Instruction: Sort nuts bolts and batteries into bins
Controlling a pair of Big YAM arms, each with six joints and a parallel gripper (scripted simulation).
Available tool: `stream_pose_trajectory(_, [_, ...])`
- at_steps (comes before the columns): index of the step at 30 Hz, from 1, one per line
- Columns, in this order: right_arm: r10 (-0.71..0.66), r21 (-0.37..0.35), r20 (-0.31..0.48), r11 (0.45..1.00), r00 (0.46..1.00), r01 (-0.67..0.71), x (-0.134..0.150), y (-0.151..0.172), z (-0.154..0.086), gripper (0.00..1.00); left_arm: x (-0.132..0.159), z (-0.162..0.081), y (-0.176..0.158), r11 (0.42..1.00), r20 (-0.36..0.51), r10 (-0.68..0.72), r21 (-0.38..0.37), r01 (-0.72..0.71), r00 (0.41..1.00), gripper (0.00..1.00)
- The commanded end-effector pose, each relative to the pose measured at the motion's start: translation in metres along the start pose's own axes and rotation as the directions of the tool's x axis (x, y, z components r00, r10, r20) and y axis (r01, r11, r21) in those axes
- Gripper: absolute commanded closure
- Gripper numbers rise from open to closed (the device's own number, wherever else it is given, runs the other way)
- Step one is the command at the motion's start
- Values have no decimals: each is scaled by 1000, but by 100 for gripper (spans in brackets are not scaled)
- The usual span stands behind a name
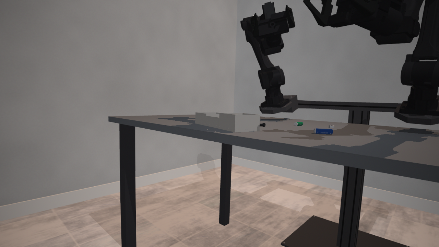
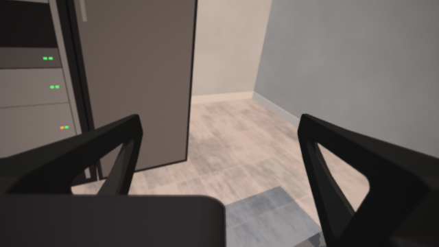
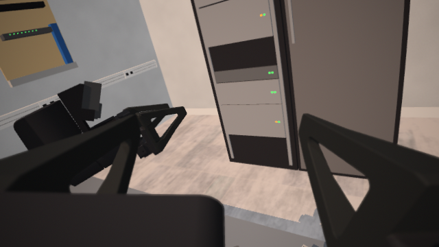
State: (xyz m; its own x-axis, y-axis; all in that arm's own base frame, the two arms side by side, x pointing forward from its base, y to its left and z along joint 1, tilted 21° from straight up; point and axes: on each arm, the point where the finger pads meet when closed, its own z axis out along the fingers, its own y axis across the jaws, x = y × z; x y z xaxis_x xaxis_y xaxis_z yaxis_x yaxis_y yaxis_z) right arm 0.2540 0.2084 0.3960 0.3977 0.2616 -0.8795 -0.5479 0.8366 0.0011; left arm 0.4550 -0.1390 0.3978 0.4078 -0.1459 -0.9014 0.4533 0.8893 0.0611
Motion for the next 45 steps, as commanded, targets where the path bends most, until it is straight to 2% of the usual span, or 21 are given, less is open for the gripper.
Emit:
stream_pose_trajectory(1, [35, -19, 71, 999, 997, -34, -15, 4, -7, 0, -4, 1, 0, 1000, 9, 2, 1, -2, 1000, 0])
stream_pose_trajectory(9, [68, -61, 180, 996, 981, -58, -32, 7, -24, 0, -4, 1, 0, 1000, 9, 2, 1, -2, 1000, 0])
stream_pose_trajectory(11, [68, -61, 180, 996, 981, -58, -32, 7, -24, 0, -4, 1, 0, 1000, 9, 2, 1, -2, 1000, 0])
stream_pose_trajectory(26, [114, -129, 340, 989, 933, -74, -58, 10, -56, 0, -4, 1, 0, 1000, 9, 2, 1, -2, 1000, 0])
stream_pose_trajectory(45, [139, -168, 428, 983, 893, -72, -72, 12, -79, 0, -4, 1, 0, 1000, 9, 2, 1, -2, 1000, 0])
